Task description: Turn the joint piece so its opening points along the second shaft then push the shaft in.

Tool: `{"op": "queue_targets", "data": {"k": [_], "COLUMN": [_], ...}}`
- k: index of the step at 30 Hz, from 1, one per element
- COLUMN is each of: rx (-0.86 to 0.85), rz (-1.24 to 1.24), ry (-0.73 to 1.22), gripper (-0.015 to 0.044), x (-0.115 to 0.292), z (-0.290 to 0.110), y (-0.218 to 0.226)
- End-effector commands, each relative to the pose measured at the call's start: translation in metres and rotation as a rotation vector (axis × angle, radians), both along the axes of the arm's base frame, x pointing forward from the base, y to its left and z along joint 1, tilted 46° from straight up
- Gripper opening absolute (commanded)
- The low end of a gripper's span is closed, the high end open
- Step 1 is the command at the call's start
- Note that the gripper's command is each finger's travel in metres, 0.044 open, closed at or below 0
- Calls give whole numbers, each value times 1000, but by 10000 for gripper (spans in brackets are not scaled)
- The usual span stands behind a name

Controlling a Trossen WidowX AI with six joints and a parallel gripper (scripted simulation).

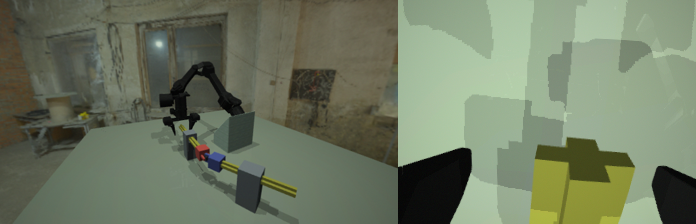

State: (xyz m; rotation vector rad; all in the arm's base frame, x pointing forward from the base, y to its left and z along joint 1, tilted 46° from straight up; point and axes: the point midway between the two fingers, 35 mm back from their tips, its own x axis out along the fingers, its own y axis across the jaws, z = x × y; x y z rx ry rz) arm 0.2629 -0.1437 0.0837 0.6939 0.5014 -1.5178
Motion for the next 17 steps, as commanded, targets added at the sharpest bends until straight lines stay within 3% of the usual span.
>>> {"op": "queue_targets", "data": {"k": [1, 11, 17], "rx": [0, 0, 6], "rz": [1, 1, 4], "ry": [-2, -2, 1], "gripper": [440, 440, 440], "x": [0, 0, 0], "z": [1, 1, 19], "y": [0, 0, 22]}}
